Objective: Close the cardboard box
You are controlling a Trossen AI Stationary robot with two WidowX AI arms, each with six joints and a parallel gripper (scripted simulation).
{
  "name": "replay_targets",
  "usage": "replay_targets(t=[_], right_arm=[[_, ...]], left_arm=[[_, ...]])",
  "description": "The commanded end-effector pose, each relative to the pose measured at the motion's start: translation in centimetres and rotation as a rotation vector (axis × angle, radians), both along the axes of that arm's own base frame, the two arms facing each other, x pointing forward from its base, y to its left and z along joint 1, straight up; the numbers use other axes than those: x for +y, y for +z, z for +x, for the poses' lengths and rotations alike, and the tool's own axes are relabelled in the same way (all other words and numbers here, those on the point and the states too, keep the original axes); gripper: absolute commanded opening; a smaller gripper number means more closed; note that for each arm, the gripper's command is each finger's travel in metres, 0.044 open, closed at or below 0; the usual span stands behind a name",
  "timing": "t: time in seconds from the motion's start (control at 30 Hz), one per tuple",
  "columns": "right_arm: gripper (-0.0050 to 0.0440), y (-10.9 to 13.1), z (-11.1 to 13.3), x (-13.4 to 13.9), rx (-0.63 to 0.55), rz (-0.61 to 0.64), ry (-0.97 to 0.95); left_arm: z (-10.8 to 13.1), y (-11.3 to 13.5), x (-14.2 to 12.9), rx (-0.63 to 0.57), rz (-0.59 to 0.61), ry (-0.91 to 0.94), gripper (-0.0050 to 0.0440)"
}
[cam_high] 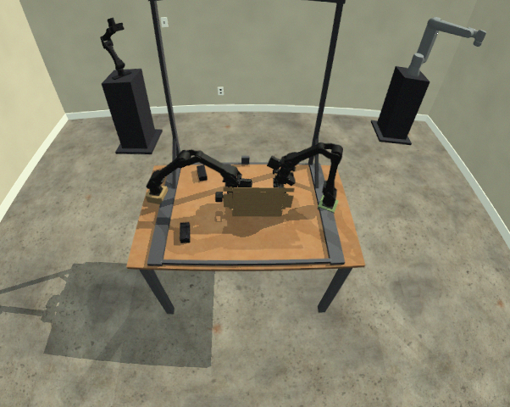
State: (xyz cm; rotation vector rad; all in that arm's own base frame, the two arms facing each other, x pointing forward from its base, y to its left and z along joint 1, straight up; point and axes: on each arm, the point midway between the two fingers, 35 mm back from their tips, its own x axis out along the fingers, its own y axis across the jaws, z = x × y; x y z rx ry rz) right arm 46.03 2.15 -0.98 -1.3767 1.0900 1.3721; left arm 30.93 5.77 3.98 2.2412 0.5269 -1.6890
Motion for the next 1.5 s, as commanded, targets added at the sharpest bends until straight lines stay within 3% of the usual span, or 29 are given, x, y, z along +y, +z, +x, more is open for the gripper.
replay_targets(t=[0.0,0.57,0.67,1.07,1.13,1.23,1.47], right_arm=[[0.0025,1.11,0.39,-0.07,-0.026,-0.002,0.004],[0.0011,1.08,0.32,-0.09,-0.023,-0.003,0.004],[0.0083,1.08,0.32,-0.11,-0.023,-0.004,0.004],[0.0371,1.08,0.32,-0.11,-0.023,-0.004,0.004],[0.0371,1.08,0.32,-0.11,-0.023,-0.004,0.004],[0.0437,1.08,0.32,-0.11,-0.023,-0.004,0.004],[0.0437,1.08,0.32,-0.11,-0.023,-0.004,0.004]], left_arm=[[0.11,0.28,-0.09,-0.008,-0.006,0.001,0.0005],[0.09,0.27,-0.11,-0.006,-0.007,0.001,0.0005],[0.11,0.27,-0.12,-0.007,-0.008,0.001,0.0063],[0.11,0.27,-0.12,-0.007,-0.008,0.001,0.0063],[0.11,0.27,-0.12,-0.007,-0.008,0.001,0.0063],[0.09,0.27,-0.12,-0.006,-0.008,0.001,0.0063],[0.09,0.27,-0.12,-0.006,-0.008,0.001,0.0063]])
